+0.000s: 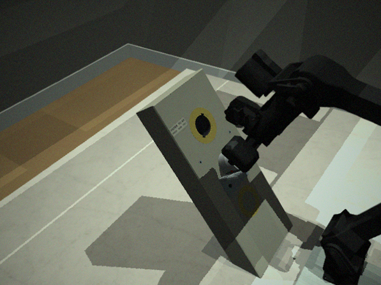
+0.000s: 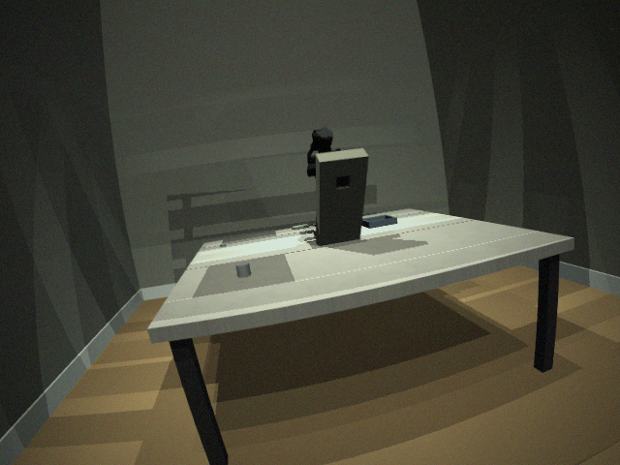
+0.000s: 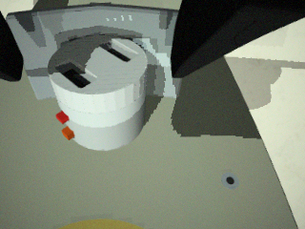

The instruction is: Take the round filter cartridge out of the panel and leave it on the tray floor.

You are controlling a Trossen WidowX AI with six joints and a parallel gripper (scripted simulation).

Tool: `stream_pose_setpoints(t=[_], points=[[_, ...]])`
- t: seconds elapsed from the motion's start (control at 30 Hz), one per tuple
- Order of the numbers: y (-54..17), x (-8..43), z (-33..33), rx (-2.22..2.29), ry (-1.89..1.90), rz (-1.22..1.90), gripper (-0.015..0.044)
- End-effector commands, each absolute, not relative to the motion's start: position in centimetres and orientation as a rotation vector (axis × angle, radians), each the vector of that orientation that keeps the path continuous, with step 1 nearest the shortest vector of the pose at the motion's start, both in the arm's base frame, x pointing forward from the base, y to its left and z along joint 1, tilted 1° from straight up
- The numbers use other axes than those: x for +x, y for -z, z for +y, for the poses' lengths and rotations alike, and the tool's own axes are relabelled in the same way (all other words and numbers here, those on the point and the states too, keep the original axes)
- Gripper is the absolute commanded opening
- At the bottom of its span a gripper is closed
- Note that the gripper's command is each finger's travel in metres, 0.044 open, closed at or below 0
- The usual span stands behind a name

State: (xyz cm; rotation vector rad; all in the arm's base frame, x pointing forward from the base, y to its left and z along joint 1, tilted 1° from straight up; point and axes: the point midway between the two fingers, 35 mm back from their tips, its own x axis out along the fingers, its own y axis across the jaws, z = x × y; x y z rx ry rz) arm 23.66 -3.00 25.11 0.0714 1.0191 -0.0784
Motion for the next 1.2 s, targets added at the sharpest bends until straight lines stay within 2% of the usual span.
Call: stream_pose_setpoints(t=[0.0,0.57,0.63,0.97,1.17], points=[[-24.1,23.9,-3.1,0.073,0.085,1.030,0.0305],[-22.8,24.6,-3.1,0.074,0.085,1.030,0.0305],[-23.2,24.7,-3.1,0.072,0.078,1.021,0.0252],[-23.2,24.7,-3.1,0.072,0.078,1.021,0.0186],[-23.5,24.9,-3.1,0.072,0.079,1.021,0.0028]])
